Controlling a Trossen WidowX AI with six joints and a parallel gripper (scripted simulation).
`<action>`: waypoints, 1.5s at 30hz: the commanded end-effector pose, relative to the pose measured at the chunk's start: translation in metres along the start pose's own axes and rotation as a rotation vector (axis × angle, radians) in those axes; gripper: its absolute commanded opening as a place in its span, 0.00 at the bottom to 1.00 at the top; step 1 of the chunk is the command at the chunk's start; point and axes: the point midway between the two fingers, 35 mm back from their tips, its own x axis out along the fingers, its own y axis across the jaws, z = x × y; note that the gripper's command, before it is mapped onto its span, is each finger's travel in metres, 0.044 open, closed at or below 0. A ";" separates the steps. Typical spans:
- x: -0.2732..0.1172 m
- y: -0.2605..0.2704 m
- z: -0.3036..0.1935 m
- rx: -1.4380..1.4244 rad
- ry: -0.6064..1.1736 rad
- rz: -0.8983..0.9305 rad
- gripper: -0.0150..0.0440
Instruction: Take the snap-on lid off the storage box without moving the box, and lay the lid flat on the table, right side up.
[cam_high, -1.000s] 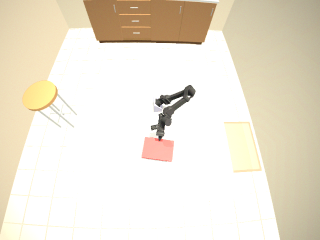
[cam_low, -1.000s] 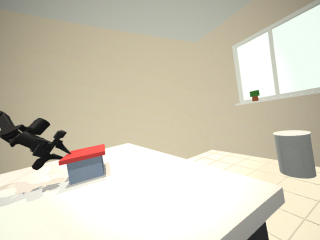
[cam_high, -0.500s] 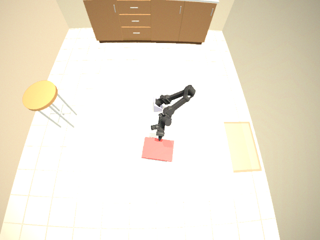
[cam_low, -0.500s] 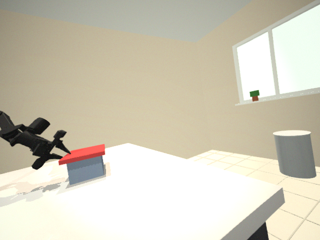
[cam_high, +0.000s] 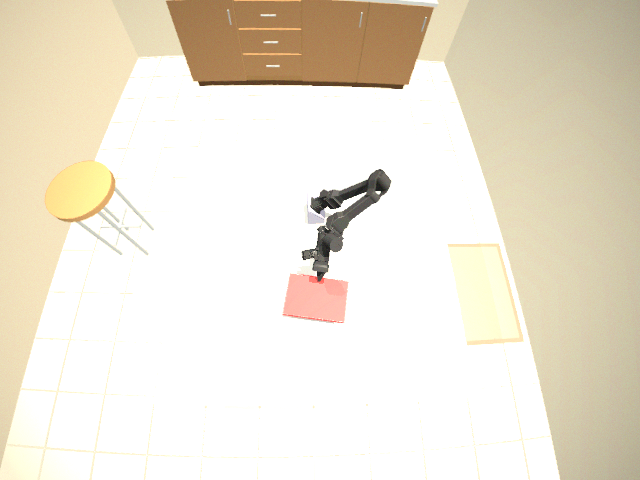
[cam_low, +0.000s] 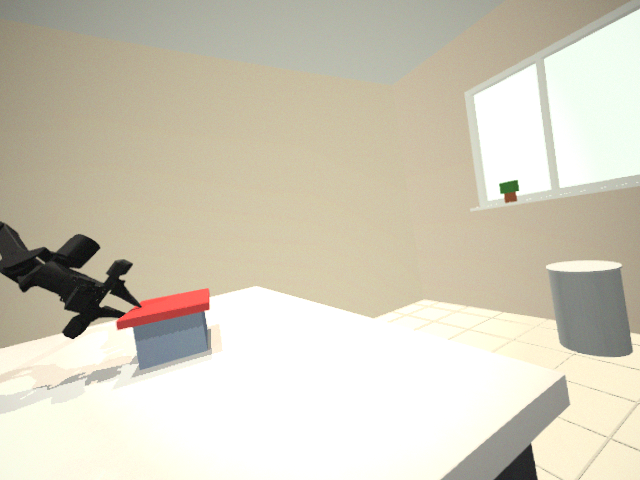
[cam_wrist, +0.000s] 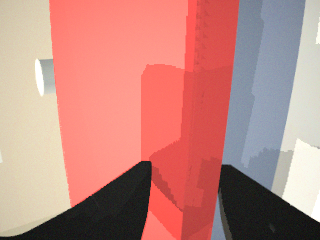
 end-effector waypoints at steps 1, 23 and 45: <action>-0.003 0.003 0.000 -0.003 0.000 0.008 0.25; -0.006 0.006 0.001 -0.003 -0.001 0.008 0.25; -0.009 0.010 0.001 -0.003 -0.001 0.008 0.25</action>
